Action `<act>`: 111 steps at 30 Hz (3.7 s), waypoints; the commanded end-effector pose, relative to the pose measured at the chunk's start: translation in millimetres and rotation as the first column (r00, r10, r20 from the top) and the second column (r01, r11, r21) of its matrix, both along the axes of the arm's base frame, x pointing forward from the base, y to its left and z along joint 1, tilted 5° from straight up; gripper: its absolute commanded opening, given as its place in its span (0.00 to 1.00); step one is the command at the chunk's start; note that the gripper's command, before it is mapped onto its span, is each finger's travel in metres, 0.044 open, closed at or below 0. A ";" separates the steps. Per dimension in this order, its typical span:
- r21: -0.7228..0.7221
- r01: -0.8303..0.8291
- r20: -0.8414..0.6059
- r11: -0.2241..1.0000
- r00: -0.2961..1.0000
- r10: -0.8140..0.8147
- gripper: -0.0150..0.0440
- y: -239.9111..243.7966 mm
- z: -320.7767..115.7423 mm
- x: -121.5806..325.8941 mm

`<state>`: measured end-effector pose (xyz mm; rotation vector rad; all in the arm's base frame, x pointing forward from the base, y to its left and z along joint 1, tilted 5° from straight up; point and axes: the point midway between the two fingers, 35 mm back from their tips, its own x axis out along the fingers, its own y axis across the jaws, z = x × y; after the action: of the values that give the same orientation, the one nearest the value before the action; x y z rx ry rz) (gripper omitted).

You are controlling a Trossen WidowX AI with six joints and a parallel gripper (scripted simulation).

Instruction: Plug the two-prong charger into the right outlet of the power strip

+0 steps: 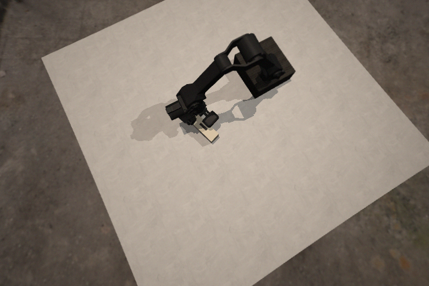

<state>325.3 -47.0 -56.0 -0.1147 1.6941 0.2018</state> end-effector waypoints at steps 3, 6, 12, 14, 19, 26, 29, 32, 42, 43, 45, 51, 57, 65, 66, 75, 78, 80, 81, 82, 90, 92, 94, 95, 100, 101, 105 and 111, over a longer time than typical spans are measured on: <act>0.000 0.000 0.003 1.000 1.000 0.000 1.00 -0.3 -0.2 -1.4; 0.000 -0.001 0.005 1.000 1.000 0.001 1.00 -0.5 -0.2 -2.1; 0.000 -0.001 0.010 1.000 1.000 0.001 1.00 -0.8 -0.2 -3.7; 0.000 -0.001 0.011 1.000 1.000 0.001 1.00 -0.9 -0.2 -4.2; 0.001 -0.002 0.015 1.000 1.000 0.002 1.00 -1.2 -0.2 -5.5; 0.001 -0.002 0.020 1.000 1.000 0.002 1.00 -1.5 -0.2 -7.3; 0.001 -0.002 0.022 1.000 1.000 0.002 1.00 -1.7 -0.2 -8.0; 0.001 -0.003 0.024 1.000 1.000 0.002 1.00 -1.8 -0.2 -8.8; 0.001 -0.003 0.032 1.000 0.999 0.003 1.00 -2.3 -0.2 -11.4; 0.001 -0.003 0.032 1.000 0.999 0.003 1.00 -2.4 -0.2 -11.7; 0.001 -0.003 0.033 1.000 0.999 0.003 1.00 -2.4 -0.2 -12.1; 0.001 -0.003 0.033 1.000 0.999 0.003 1.00 -2.8 -0.1 -13.2; 0.001 -0.003 0.033 1.000 0.999 0.003 1.00 -4.6 0.3 -19.3; 0.000 -0.003 0.032 1.000 0.999 0.003 1.00 -7.2 0.8 -28.4; 0.000 -0.003 0.032 1.000 0.999 0.003 1.00 -7.5 0.8 -29.6; 0.000 -0.003 0.031 1.000 1.000 0.003 1.00 -10.1 1.2 -40.1; 0.000 -0.003 0.031 1.000 1.000 0.003 1.00 -10.9 1.3 -43.6; 0.000 -0.003 0.031 1.000 1.000 0.003 1.00 -11.4 1.3 -46.0; 0.000 -0.003 0.031 1.000 1.000 0.003 1.00 -11.6 1.4 -47.2; 0.000 -0.003 0.031 1.000 1.000 0.003 1.00 -11.9 1.4 -48.4; 0.000 -0.003 0.030 1.000 1.000 0.003 1.00 -13.6 1.5 -57.9; 0.000 -0.003 0.029 1.000 1.000 0.003 1.00 -14.0 1.5 -60.4; 0.000 -0.003 0.029 1.000 1.000 0.003 1.00 -14.4 1.5 -62.8; 0.000 -0.003 0.029 1.000 1.000 0.003 1.00 -14.6 1.5 -64.0; 0.000 -0.003 0.029 1.000 1.000 0.003 1.00 -15.4 1.5 -69.2; 0.000 -0.003 0.029 1.000 1.000 0.003 1.00 -15.4 1.5 -69.4; 0.042 0.019 0.176 0.999 0.984 -0.026 1.00 -14.5 19.6 -57.6; 0.111 0.010 0.504 0.994 0.861 -0.065 1.00 -15.1 66.1 -46.5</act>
<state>278.0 -62.6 -10.0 -0.0576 1.3111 0.2013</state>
